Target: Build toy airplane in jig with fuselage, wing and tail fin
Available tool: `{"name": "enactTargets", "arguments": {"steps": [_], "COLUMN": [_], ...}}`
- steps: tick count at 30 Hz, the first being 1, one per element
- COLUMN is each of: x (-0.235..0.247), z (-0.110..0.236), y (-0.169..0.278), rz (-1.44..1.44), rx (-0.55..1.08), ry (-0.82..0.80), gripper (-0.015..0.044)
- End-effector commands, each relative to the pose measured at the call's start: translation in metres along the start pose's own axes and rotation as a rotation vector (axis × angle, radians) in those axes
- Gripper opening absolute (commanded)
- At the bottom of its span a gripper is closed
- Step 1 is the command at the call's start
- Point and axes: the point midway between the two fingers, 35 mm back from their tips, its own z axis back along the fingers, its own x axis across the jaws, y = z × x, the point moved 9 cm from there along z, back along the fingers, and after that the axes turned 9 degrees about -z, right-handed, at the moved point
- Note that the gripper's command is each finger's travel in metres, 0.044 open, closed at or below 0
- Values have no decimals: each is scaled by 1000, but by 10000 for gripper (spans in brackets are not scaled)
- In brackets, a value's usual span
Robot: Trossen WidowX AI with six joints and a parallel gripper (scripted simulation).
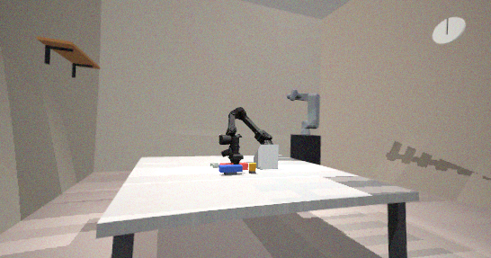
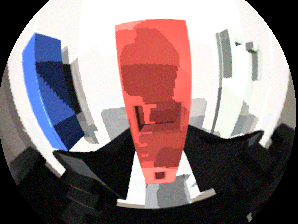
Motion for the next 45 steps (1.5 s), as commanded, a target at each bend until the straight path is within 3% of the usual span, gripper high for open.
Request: {"name": "enactTargets", "arguments": {"steps": [1,5,11,45], "x": [0,0,1,4], "z": [0,0,6,104], "y": [0,0,-1,-4], "rz": [2,2,-2,2], "rx": [-3,-3,-4,-1], "ry": [3,3,0,-9], "gripper": [184,157,0,0]}}
